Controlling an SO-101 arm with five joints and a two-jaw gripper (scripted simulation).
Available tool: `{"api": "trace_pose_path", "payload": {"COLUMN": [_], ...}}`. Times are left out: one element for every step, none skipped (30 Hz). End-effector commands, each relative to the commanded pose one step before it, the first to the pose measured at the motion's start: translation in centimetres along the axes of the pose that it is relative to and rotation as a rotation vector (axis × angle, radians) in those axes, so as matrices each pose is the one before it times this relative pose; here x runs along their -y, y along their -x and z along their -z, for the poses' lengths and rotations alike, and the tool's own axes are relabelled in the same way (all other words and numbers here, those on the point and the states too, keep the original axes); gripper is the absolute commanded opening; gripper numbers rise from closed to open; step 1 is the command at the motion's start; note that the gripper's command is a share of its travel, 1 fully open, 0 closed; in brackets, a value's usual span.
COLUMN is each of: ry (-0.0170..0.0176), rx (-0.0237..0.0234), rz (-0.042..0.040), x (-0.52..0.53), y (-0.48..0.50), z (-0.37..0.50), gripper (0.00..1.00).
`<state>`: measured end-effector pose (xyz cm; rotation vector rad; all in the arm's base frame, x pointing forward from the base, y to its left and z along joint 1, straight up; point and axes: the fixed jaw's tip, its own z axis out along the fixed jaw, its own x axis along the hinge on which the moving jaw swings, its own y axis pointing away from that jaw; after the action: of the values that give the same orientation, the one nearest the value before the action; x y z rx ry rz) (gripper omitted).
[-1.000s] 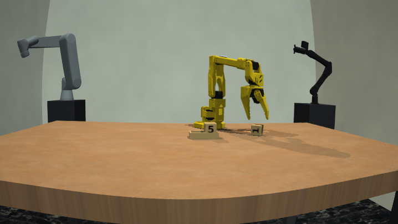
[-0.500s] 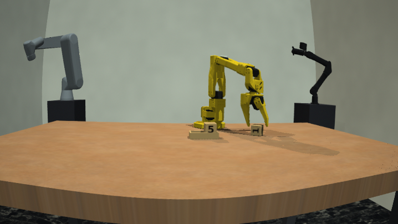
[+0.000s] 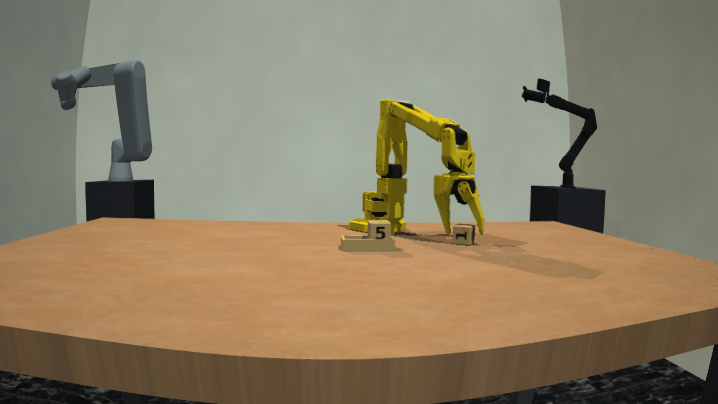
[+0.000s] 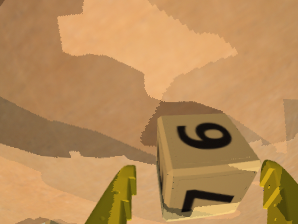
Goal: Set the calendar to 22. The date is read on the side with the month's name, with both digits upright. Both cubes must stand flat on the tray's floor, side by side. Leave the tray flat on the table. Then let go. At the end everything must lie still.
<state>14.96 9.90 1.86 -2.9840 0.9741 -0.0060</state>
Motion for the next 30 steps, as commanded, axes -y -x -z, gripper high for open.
{"api": "trace_pose_path", "payload": {"ry": [-0.01771, 0.0, 0.0, 0.0, -0.00001, 0.0, 0.0, 0.0, 0.0, 0.0, 0.0, 0.0, 0.0, 0.0, 0.0, 0.0, -0.00003, 0.0, 0.0, 0.0, 0.0, 0.0, 0.0, 0.0, 0.0, -0.00003, 0.0, 0.0, 0.0, 0.0], "rx": [-0.00486, 0.0, 0.0, 0.0, -0.00001, 0.0, 0.0, 0.0, 0.0, 0.0, 0.0, 0.00003, 0.0, 0.0, 0.0, 0.0, 0.00003, 0.0, 0.00003, 0.0, 0.0, 0.00001, 0.0, 0.0, 0.00003, 0.0, 0.00003, 0.0, 0.00003, 0.0], "rz": [0.00121, 0.0, 0.0, 0.0, 0.0, 0.0, 0.0, 0.0, 0.0, 0.0, 0.0, 0.0, 0.0, 0.0, 0.0, 0.0, 0.0, 0.0, 0.0, 0.0, 0.0, 0.0, 0.0, 0.0, 0.0, 0.0, 0.0, 0.0, 0.0, 0.0], "x": [0.198, 0.0, 0.0, 0.0, 0.0, 0.001, 0.002, 0.004, 0.005, 0.008, 0.01, 0.013, 0.016, 0.019, 0.022, 0.025, 0.028, 0.029, 0.032, 0.0, 0.0, 0.034, 0.037, 0.038, 0.039, 0.041, 0.041, 0.042, 0.042, 0.042], "y": [-0.1784, 0.0, 0.0, 0.0, 0.0001, 0.0, 0.0, 0.0, -0.0006, 0.0, 0.0, -0.0006, 0.0, -0.0006, 0.0, -0.0006, 0.0, -0.0006, -0.0006, 0.0, 0.0, 0.0, -0.0006, -0.0001, -0.0006, -0.0001, -0.0001, 0.0, -0.0001, 0.0], "z": [0.1089, -0.0006, 0.0, 0.0, 0.0002, 0.0, 0.0, 0.0, -0.0001, -0.0001, 0.0005, -0.0001, 0.0004, 0.0004, -0.0002, 0.0003, 0.0003, -0.0003, 0.0002, 0.0, 0.0, 0.0001, -0.0003, 0.0002, -0.0004, -0.0004, -0.0005, -0.0011, -0.0005, -0.0011], "gripper": [0.35, 0.35, 0.35, 0.35, 0.35, 0.35, 0.35, 0.35, 0.35, 0.35, 0.34, 0.34, 0.34, 0.34, 0.33, 0.33, 0.32, 0.32, 0.31, 0.31, 0.31, 0.31, 0.3, 0.29, 0.29, 0.28, 0.27, 0.26, 0.26, 0.25]}}
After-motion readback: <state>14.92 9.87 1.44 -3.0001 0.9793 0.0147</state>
